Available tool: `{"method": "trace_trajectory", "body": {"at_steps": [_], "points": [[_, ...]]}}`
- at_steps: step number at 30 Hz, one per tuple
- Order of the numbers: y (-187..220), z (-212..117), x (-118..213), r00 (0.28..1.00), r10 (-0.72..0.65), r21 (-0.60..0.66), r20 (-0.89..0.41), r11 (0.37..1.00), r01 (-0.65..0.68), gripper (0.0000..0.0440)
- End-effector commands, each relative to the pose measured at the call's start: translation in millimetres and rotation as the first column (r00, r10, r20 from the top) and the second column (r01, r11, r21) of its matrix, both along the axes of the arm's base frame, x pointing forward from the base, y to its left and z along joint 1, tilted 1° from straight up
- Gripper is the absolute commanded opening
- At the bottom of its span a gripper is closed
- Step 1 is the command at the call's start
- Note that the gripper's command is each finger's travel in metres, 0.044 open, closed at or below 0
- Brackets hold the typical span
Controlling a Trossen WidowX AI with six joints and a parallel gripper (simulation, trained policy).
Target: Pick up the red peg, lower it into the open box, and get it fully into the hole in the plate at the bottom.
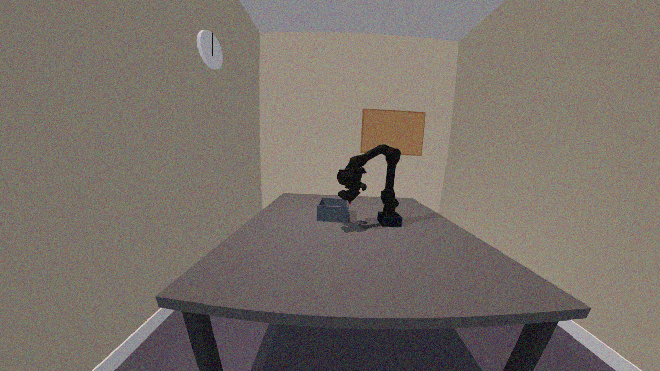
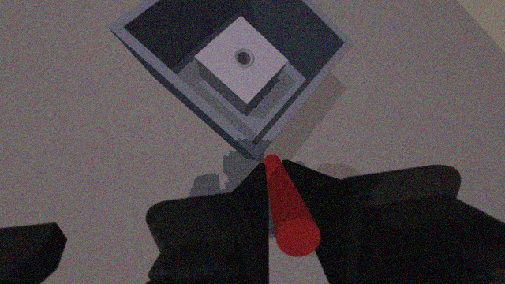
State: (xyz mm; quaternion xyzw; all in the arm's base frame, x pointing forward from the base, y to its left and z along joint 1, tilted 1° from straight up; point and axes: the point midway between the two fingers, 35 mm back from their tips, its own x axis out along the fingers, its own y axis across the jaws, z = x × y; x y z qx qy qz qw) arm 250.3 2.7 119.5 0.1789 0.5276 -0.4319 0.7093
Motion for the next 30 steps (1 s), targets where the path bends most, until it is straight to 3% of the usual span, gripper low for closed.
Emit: {"method": "trace_trajectory", "body": {"at_steps": [1, 16, 30], "points": [[-13, 5, 9, 0.999, -0.031, -0.006, 0.024, 1.0, 0.031, 0.0], [-75, -3, 46, 0.991, -0.111, 0.01, 0.071, 0.994, 0.111, 0.0], [-117, -29, 74, 0.997, -0.045, 0.072, 0.063, 0.997, 0.041, 0.0]]}}
